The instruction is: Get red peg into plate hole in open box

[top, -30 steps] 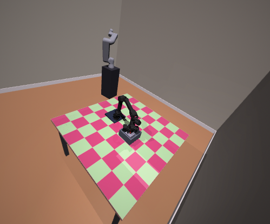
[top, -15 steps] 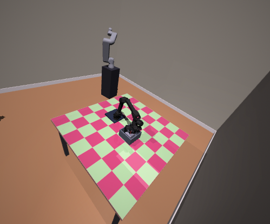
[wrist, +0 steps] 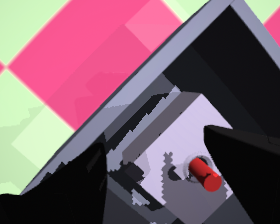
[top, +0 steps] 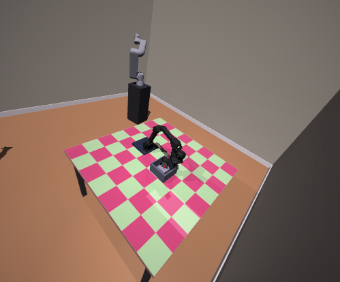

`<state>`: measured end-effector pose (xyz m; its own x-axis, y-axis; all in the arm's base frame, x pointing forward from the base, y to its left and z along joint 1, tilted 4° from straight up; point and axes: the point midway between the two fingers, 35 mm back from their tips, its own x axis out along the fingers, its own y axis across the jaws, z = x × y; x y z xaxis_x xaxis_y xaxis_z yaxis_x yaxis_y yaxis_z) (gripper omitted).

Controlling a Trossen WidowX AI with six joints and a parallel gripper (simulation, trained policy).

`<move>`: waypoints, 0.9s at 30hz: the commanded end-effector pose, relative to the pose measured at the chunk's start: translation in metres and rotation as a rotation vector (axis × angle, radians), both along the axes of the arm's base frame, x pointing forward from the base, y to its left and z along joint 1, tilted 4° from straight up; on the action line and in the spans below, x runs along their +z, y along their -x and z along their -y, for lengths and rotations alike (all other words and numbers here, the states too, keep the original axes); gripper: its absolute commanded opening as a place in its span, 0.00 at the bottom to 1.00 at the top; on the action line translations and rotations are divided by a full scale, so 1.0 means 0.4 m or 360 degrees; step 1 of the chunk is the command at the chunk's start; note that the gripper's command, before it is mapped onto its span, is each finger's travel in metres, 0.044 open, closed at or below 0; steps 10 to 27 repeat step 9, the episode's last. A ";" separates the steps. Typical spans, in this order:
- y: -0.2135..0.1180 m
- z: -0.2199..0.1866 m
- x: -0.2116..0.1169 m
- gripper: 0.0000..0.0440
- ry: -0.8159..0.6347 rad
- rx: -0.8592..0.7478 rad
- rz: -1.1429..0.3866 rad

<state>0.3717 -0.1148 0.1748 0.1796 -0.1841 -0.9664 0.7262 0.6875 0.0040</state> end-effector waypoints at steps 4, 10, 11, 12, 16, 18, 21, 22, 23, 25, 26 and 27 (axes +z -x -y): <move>-0.023 -0.015 0.041 0.59 -0.0063 -0.0048 -0.0073; -0.031 -0.030 0.062 0.60 -0.0100 -0.0086 -0.0139; -0.031 -0.030 0.062 0.60 -0.0100 -0.0086 -0.0139; -0.031 -0.030 0.062 0.60 -0.0100 -0.0086 -0.0139; -0.031 -0.030 0.062 0.60 -0.0100 -0.0086 -0.0139; -0.031 -0.030 0.062 0.60 -0.0100 -0.0086 -0.0139; -0.031 -0.030 0.062 0.60 -0.0100 -0.0086 -0.0139; -0.031 -0.030 0.062 0.60 -0.0100 -0.0086 -0.0139; -0.031 -0.030 0.062 0.60 -0.0100 -0.0086 -0.0139; -0.031 -0.030 0.062 0.60 -0.0100 -0.0086 -0.0139; -0.031 -0.030 0.062 0.60 -0.0100 -0.0086 -0.0139; -0.031 -0.030 0.062 0.60 -0.0100 -0.0086 -0.0139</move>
